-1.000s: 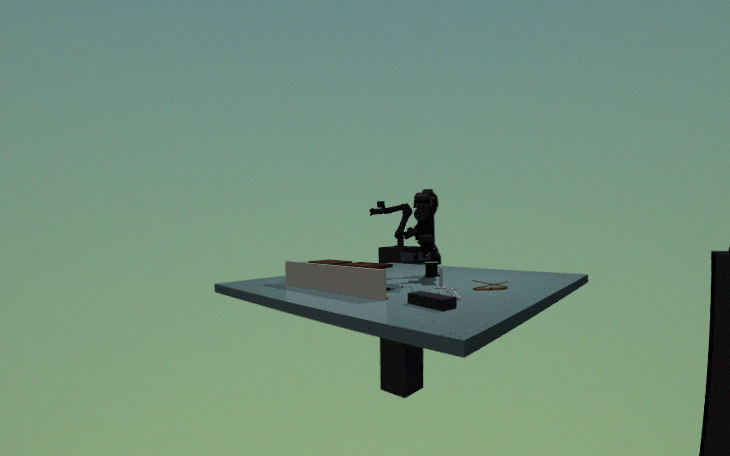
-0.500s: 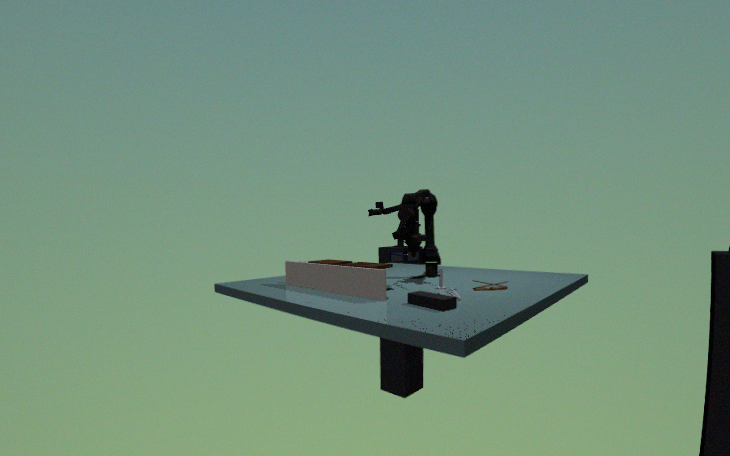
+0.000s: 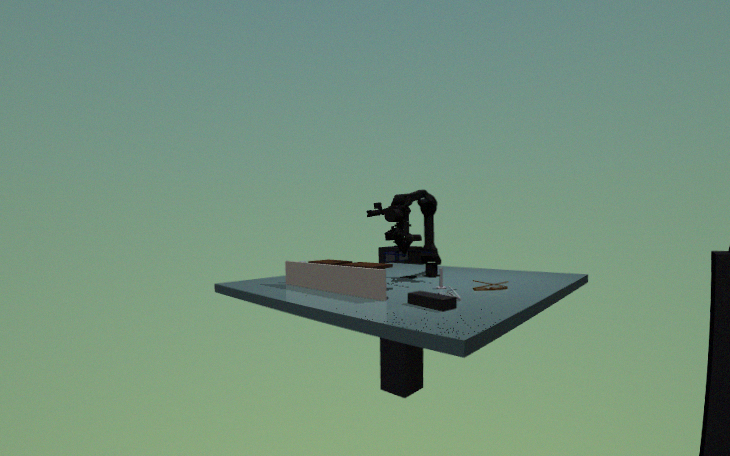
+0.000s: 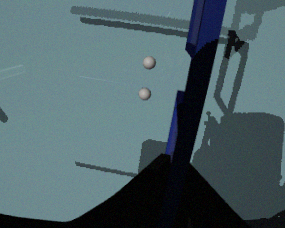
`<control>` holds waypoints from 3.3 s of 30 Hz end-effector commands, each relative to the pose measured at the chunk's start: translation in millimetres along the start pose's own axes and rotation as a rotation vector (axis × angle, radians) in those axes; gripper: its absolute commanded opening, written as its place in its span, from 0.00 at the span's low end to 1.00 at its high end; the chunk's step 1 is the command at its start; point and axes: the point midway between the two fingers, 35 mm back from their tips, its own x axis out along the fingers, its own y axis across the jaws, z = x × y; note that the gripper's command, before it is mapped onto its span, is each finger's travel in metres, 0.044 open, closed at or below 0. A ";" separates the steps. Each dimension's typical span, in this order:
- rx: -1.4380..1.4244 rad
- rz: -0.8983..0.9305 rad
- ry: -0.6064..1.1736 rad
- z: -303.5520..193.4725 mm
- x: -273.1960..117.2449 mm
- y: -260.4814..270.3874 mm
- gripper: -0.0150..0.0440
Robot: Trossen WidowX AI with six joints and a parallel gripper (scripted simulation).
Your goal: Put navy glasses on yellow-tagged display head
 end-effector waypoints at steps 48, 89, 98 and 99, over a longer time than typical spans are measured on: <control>-0.427 -0.006 0.000 2.9 22.4 -64.5 0.25; -0.429 -0.006 0.000 4.7 53.5 -64.7 0.25; -0.429 -0.006 0.000 4.5 60.3 -64.8 0.25; -0.429 -0.006 0.000 4.5 61.0 -64.8 0.25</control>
